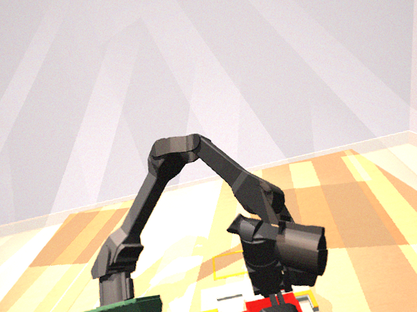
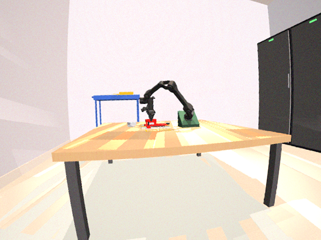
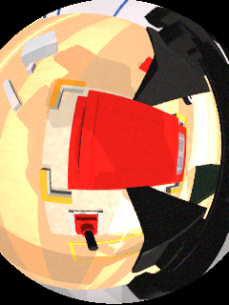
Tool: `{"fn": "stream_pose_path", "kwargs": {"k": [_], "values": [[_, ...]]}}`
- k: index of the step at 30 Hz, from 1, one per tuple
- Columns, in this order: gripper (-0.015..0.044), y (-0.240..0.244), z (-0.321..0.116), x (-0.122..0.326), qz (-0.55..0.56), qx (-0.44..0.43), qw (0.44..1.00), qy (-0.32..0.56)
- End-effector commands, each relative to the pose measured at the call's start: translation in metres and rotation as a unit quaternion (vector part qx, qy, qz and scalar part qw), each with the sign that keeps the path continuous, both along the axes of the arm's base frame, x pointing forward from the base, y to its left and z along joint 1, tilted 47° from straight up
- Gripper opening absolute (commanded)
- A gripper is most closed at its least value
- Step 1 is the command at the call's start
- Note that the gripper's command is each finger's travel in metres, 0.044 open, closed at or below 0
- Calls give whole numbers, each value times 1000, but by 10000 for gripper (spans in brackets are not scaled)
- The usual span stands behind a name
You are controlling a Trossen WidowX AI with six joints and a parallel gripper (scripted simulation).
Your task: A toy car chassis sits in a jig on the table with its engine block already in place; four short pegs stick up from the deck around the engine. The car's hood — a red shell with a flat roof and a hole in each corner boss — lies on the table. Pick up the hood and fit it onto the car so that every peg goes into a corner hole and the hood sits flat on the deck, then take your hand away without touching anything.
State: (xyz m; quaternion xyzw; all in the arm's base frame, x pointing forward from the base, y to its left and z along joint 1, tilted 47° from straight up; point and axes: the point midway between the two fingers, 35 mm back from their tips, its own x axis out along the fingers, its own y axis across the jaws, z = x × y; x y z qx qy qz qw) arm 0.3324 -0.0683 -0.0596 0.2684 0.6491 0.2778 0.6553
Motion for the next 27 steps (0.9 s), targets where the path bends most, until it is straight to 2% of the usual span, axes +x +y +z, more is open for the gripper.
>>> {"fn": "stream_pose_path", "kwargs": {"k": [1, 27], "values": [[0, 2, -2, -1, -3, 3, 1000, 3], [0, 8, -7, -1, -3, 3, 1000, 3]]}}
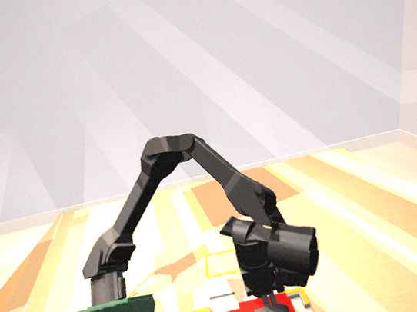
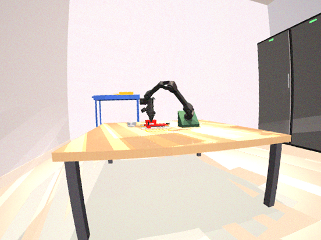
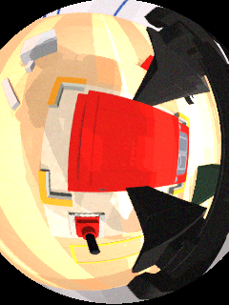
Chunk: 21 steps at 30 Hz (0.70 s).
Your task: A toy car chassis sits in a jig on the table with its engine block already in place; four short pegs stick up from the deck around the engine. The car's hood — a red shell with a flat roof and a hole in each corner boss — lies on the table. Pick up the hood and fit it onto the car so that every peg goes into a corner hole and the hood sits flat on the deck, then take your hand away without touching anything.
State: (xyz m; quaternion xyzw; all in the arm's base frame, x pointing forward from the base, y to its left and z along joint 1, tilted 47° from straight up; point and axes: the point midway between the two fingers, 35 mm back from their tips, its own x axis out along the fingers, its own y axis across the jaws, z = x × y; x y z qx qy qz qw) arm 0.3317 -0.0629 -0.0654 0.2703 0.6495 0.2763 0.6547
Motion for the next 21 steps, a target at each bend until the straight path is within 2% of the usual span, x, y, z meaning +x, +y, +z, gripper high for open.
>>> {"fn": "stream_pose_path", "kwargs": {"k": [1, 21], "values": [[0, 2, -1, 0, -1, 3, 1000, 1], [0, -3, 4, 0, -1, 1, 1000, 0]]}}
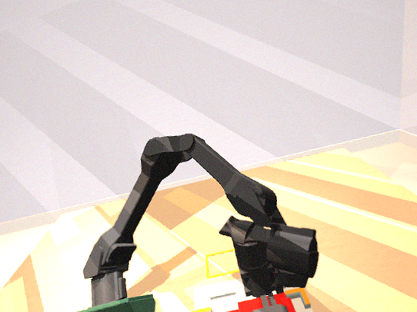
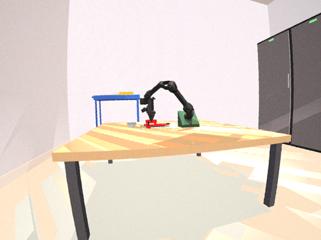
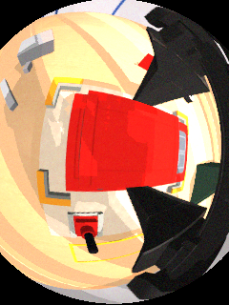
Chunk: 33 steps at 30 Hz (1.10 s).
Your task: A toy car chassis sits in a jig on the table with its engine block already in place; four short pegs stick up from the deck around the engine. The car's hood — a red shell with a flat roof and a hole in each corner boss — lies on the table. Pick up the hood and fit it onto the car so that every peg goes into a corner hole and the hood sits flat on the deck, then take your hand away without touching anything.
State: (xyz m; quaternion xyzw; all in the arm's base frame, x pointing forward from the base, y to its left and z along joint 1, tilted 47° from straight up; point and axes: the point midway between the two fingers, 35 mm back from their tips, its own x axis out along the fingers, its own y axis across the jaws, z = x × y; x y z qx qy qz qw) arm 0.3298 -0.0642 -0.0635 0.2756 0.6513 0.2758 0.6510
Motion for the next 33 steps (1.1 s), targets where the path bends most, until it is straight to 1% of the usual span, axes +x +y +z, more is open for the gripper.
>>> {"fn": "stream_pose_path", "kwargs": {"k": [1, 33], "values": [[0, -2, 2, 2, 2, -2, 1000, -5], [0, 7, -6, 1, 1, -1, 1000, -4]]}}
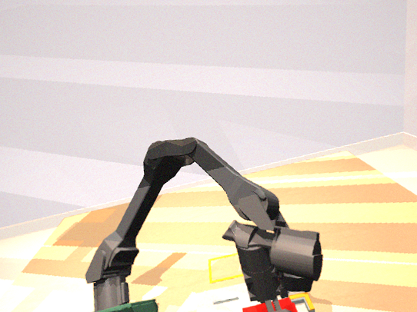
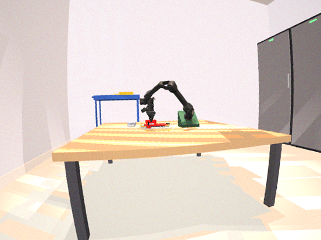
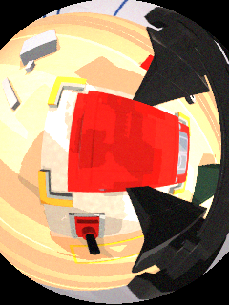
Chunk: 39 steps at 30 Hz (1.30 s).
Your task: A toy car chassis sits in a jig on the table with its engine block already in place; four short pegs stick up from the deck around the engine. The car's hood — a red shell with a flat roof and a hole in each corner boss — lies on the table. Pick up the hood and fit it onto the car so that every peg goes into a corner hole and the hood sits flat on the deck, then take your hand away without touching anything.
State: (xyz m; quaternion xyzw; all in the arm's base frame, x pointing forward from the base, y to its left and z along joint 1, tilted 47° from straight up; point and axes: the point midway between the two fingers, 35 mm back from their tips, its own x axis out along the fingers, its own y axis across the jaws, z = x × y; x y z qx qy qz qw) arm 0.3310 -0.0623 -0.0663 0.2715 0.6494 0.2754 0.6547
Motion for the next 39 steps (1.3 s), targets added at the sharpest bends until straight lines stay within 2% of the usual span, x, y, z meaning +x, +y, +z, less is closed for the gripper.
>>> {"fn": "stream_pose_path", "kwargs": {"k": [1, 22, 39], "values": [[0, 5, -4, 0, 0, 3, 1000, 0], [0, 6, -6, 1, -4, 3, 1000, 0], [440, 6, -5, 3, -2, 0, 1000, -4]]}}
